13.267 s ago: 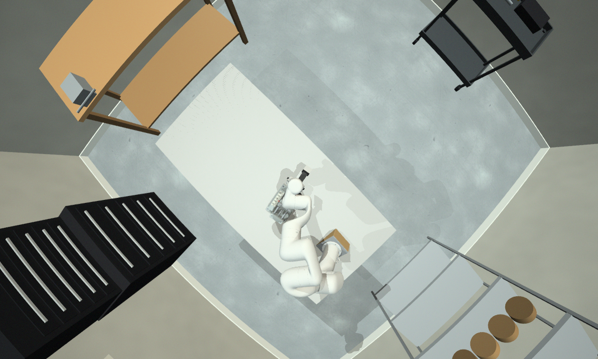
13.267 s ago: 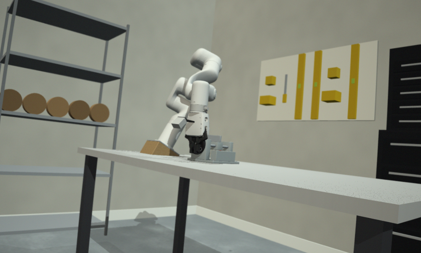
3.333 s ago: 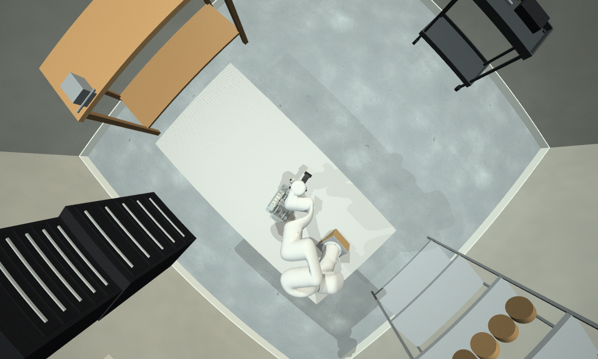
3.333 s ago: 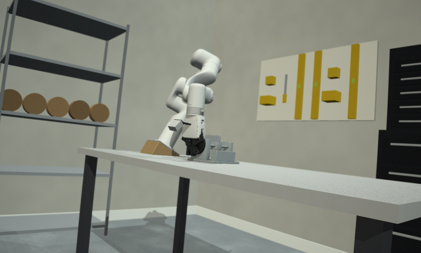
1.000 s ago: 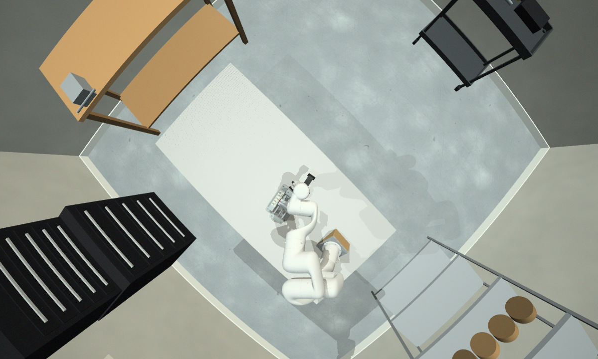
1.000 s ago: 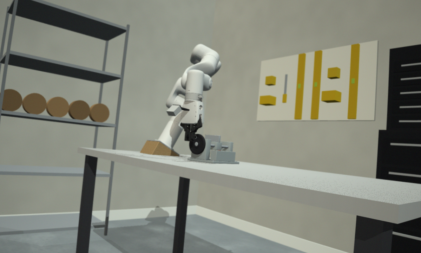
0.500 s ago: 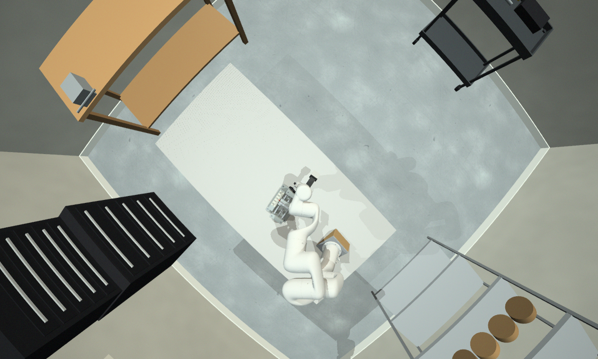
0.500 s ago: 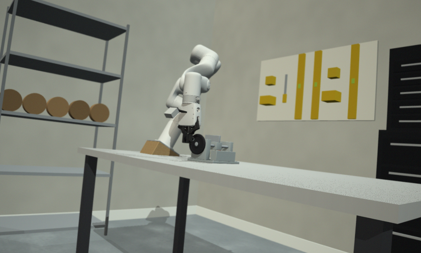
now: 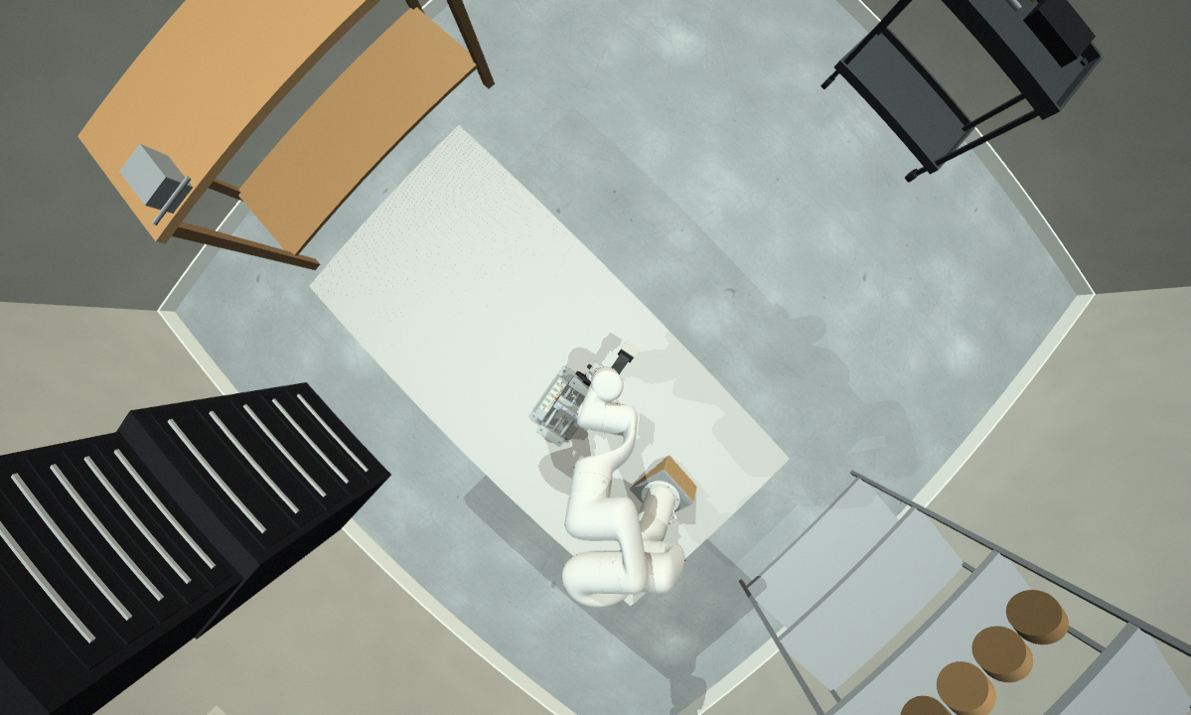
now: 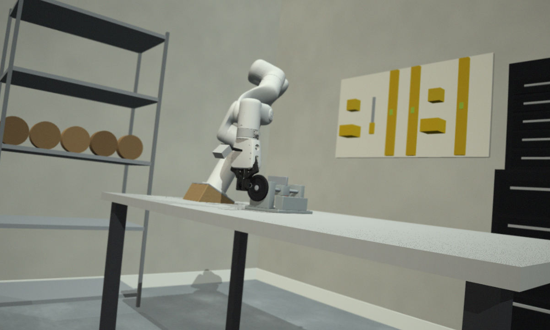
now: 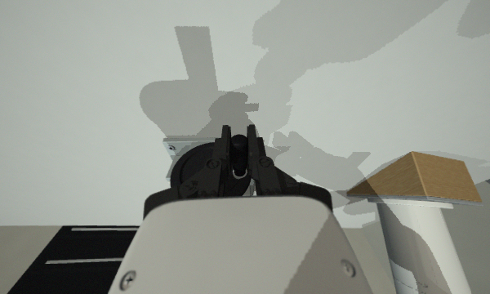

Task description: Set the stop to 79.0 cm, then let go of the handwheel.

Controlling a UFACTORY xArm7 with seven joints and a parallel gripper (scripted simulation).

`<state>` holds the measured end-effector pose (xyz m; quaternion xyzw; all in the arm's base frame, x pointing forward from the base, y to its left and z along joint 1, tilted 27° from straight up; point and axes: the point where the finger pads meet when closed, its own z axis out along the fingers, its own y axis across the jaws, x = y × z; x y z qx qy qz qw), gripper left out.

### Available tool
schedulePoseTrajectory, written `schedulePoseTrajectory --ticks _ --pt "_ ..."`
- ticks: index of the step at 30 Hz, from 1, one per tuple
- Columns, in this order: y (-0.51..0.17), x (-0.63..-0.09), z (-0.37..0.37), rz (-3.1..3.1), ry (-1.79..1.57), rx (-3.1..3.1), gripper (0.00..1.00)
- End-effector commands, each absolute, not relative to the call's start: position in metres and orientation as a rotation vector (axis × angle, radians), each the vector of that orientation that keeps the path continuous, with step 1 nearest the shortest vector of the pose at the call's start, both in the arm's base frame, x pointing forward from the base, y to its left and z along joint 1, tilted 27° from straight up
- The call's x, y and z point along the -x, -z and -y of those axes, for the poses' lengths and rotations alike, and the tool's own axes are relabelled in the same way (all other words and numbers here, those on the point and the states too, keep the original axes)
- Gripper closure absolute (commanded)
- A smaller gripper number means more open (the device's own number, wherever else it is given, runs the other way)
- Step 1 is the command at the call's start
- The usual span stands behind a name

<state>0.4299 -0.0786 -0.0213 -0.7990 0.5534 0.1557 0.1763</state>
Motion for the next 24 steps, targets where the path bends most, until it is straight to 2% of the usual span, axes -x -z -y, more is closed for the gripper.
schedulePoseTrajectory --ticks 1,24 --pt "0.026 -0.43 0.078 -1.57 -0.436 2.262 0.94" --pt "0.043 -0.435 0.067 -1.569 -0.436 2.262 0.94"
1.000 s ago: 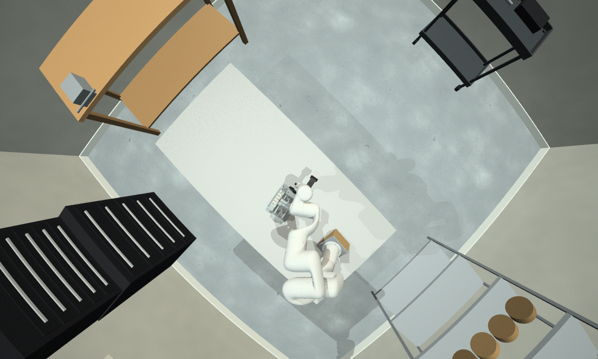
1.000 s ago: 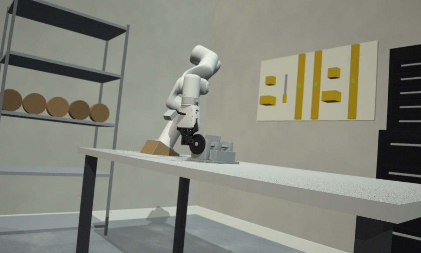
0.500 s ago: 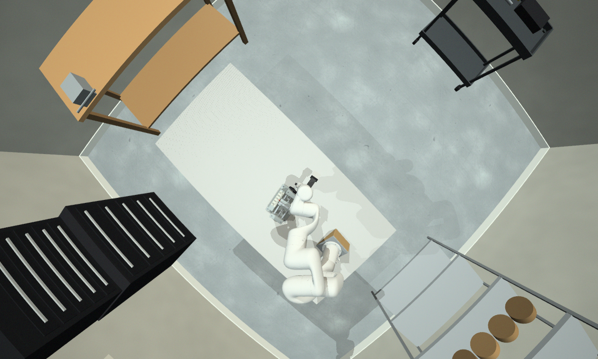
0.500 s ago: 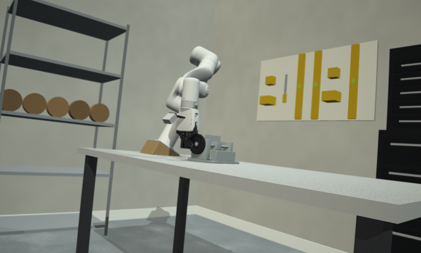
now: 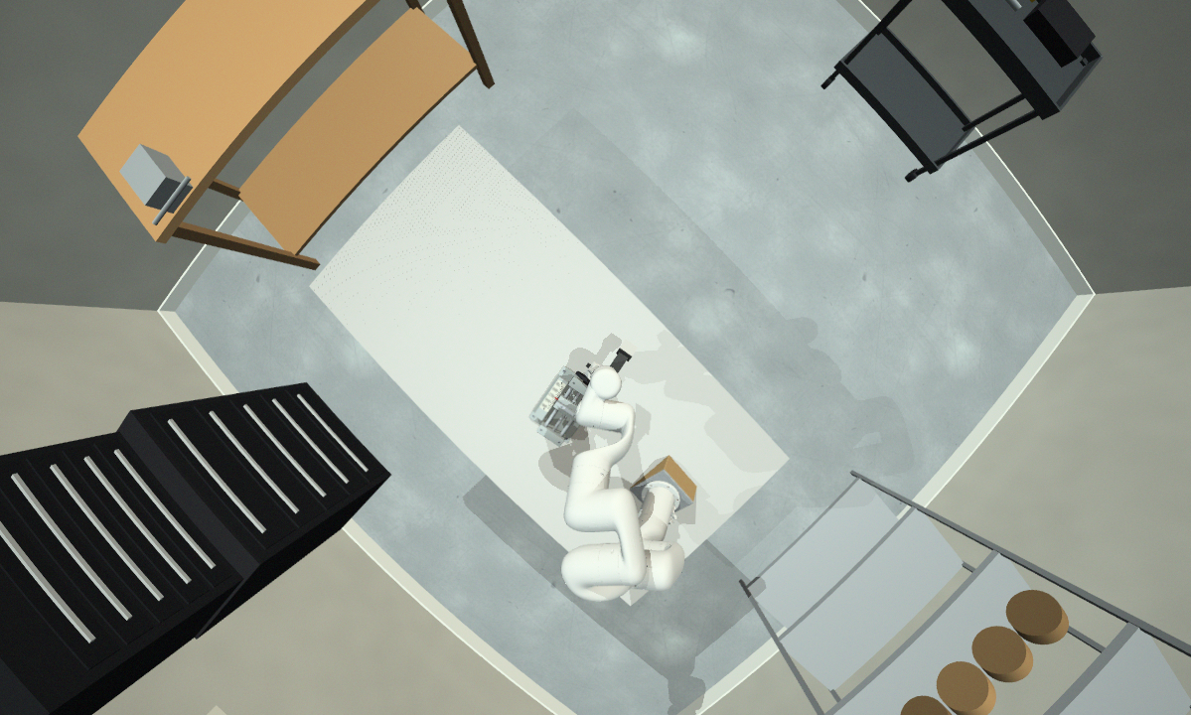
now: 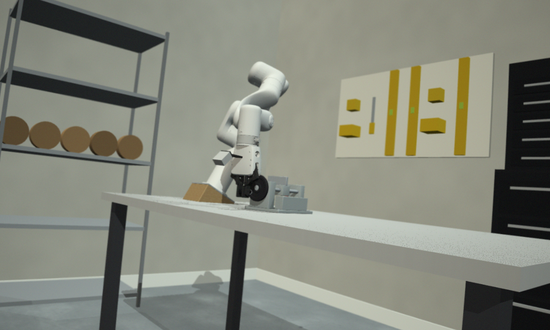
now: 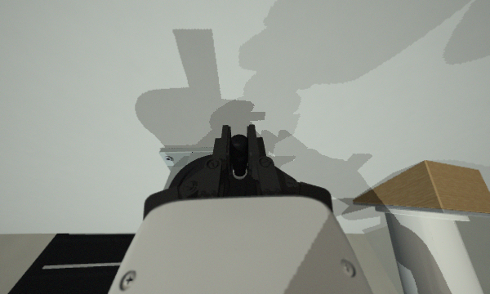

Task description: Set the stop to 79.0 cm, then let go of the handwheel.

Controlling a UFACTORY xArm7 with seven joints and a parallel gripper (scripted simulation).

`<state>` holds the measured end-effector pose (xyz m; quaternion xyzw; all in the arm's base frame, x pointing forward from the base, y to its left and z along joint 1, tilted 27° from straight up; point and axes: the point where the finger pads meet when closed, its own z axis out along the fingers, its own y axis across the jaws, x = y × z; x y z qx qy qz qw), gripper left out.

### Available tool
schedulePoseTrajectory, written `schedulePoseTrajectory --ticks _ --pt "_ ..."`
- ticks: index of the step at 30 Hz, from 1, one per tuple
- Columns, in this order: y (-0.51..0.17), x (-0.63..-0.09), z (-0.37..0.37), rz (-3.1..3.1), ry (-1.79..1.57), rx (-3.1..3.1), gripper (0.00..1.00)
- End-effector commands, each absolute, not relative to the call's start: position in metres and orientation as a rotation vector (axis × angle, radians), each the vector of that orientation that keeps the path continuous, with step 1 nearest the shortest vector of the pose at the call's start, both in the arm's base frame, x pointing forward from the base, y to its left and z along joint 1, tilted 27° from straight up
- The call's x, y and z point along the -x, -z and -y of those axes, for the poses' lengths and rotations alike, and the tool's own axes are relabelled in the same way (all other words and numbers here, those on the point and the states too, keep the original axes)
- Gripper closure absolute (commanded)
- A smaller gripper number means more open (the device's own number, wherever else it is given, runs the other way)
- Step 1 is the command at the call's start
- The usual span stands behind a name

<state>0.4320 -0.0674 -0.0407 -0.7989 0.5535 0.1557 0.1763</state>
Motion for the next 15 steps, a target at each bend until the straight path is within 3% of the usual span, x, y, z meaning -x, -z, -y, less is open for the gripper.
schedulePoseTrajectory --ticks 1,15 --pt "0.0432 -0.4353 0.0664 -1.569 -0.436 2.262 0.94" --pt "0.0478 -0.4407 0.0618 -1.569 -0.436 2.262 0.94"
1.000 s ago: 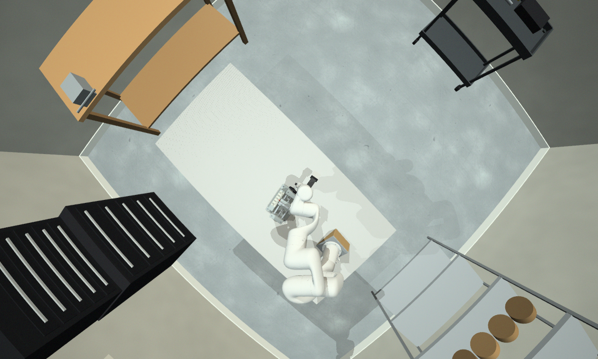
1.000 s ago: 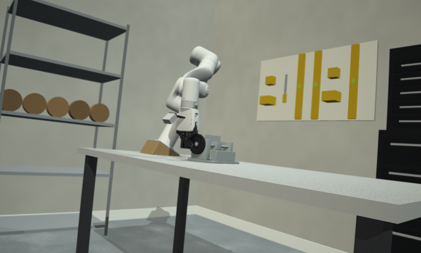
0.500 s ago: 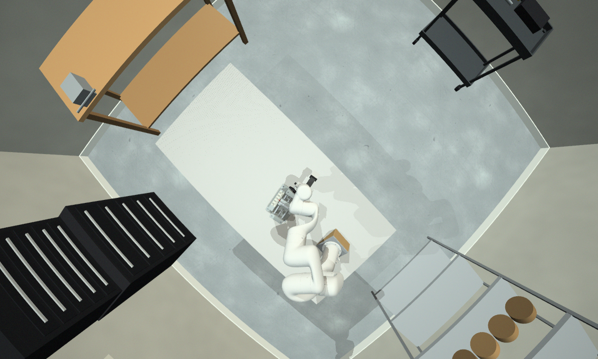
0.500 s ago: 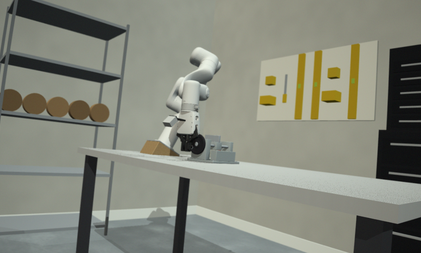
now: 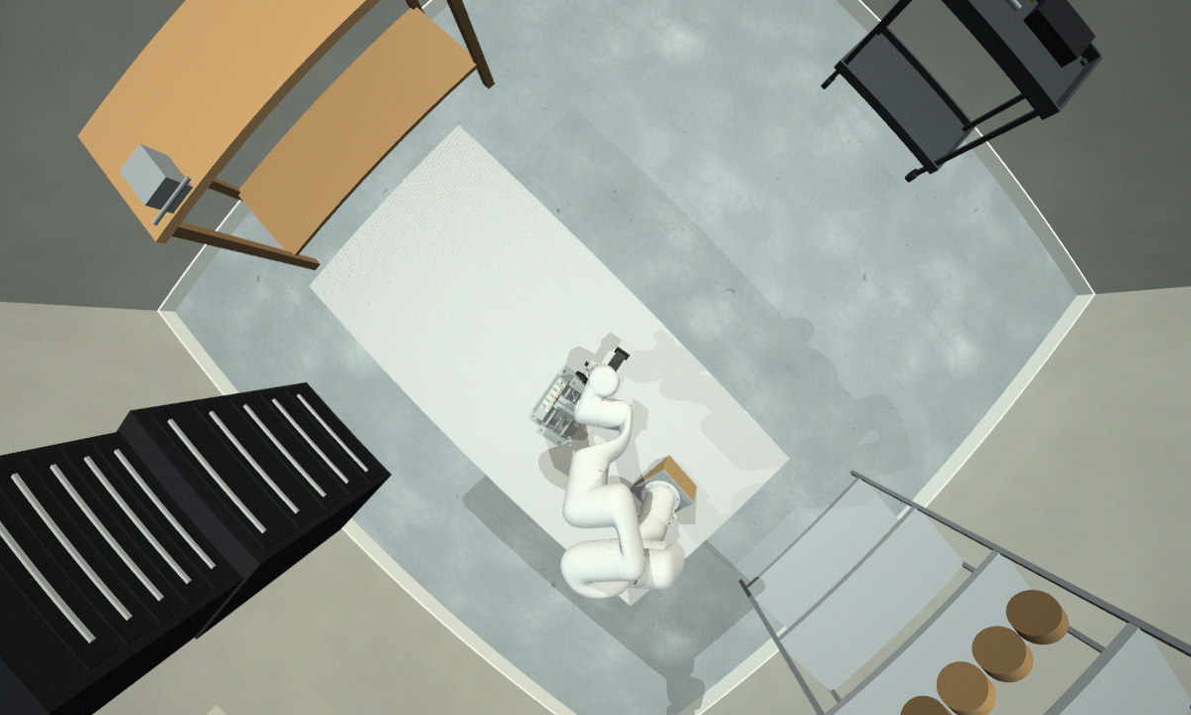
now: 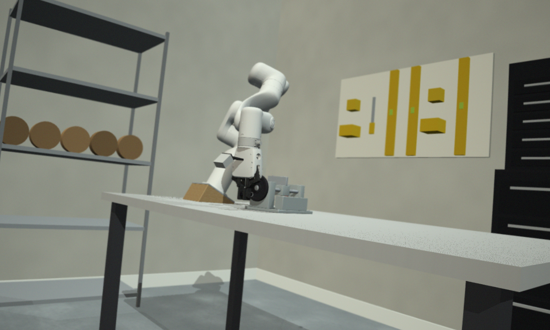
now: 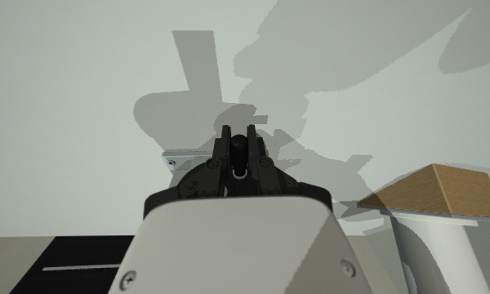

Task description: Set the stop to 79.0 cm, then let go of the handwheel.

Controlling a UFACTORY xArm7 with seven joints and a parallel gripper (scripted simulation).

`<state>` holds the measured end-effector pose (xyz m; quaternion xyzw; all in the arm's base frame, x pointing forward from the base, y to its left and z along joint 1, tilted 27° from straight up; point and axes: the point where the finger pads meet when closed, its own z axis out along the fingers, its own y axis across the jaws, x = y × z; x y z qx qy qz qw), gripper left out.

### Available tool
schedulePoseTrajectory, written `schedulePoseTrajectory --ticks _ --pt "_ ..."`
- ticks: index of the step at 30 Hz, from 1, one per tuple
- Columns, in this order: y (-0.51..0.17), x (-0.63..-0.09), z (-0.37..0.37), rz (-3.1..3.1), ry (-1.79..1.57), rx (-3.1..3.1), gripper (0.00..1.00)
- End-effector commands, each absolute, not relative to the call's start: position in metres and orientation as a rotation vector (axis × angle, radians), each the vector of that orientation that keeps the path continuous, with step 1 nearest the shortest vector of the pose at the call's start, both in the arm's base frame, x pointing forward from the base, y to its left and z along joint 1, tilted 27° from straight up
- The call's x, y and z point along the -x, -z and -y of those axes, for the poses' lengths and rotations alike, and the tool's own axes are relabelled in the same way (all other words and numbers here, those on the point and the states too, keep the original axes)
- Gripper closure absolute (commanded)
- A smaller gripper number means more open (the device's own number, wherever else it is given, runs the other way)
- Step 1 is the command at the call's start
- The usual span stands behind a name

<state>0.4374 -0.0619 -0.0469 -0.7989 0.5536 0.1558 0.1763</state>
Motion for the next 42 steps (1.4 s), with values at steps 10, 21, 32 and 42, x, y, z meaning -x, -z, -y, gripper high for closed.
schedulePoseTrajectory --ticks 10,21,32,42 --pt "0.05 -0.445 0.059 -1.569 -0.436 2.262 0.94" --pt "0.051 -0.45 0.056 -1.569 -0.436 2.262 0.94" --pt "0.051 -0.454 0.054 -1.569 -0.436 2.262 0.94" --pt "0.051 -0.458 0.053 -1.569 -0.436 2.262 0.94"
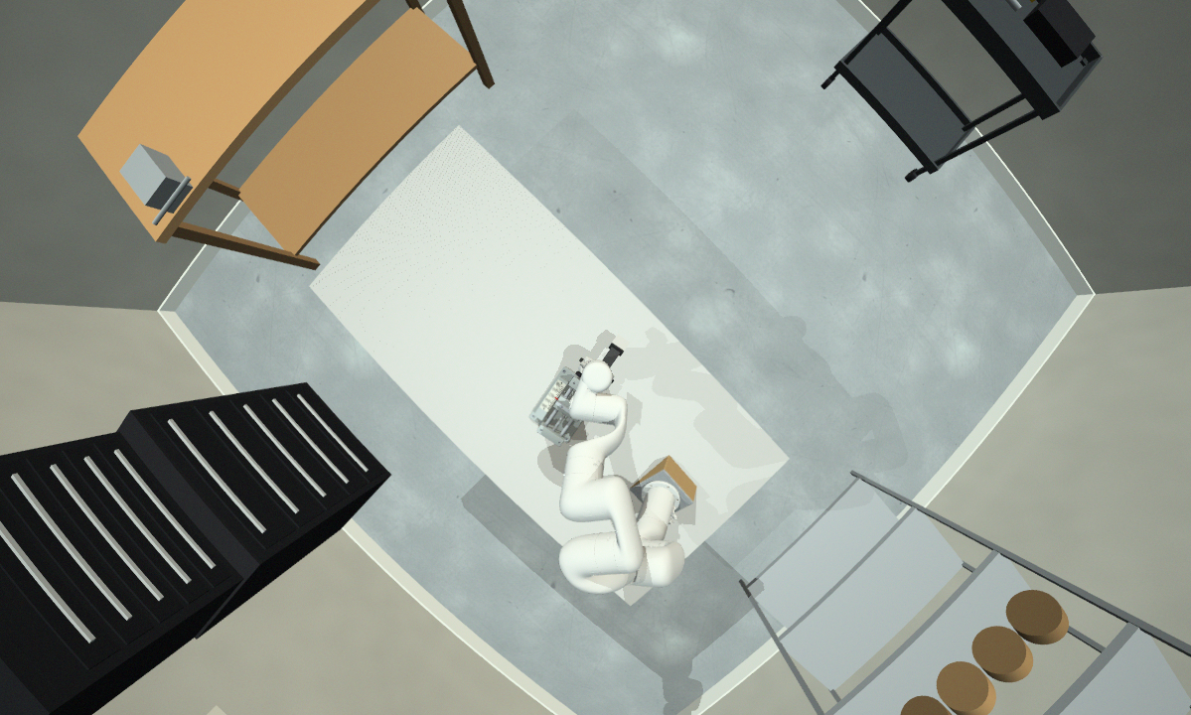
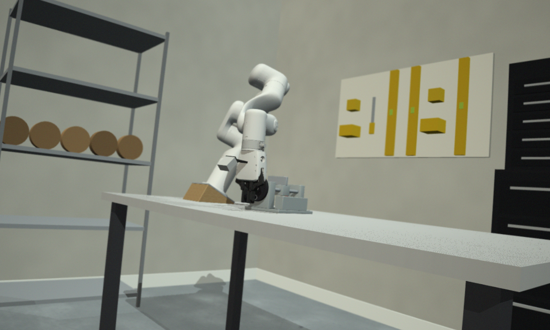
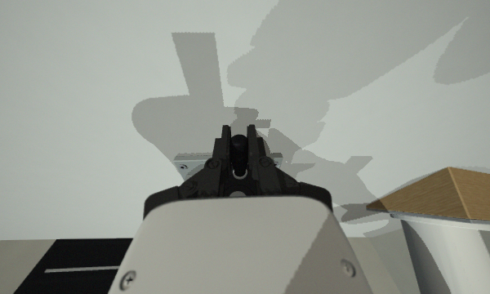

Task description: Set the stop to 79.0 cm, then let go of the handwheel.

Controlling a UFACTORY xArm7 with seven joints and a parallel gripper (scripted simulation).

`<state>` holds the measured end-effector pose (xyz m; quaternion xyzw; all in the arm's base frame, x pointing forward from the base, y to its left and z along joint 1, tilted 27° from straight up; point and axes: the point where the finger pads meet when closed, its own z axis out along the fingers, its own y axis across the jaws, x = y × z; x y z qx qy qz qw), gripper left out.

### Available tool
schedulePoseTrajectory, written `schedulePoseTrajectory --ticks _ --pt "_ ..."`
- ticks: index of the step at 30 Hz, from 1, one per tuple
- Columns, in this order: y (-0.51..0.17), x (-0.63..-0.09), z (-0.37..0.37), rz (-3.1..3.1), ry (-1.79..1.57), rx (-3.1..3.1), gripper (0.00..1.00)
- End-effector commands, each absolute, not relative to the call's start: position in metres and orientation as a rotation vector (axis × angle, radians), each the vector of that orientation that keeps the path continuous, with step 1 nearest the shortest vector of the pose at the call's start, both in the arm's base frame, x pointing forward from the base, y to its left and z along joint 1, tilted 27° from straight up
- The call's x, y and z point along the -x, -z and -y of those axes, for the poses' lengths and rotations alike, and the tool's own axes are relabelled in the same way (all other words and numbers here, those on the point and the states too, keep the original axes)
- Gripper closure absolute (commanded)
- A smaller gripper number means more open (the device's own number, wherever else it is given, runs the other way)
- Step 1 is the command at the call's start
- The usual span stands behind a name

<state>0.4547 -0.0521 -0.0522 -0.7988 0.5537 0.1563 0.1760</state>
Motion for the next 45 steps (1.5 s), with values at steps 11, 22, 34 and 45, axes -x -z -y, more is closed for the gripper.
schedulePoseTrajectory --ticks 11,22,34,45 --pt "0.0504 -0.4612 0.0521 -1.569 -0.436 2.262 0.94" --pt "0.0497 -0.4637 0.0514 -1.569 -0.436 2.262 0.94" --pt "0.049 -0.4658 0.0509 -1.569 -0.436 2.262 0.94" --pt "0.0483 -0.4675 0.0506 -1.57 -0.436 2.262 0.94"
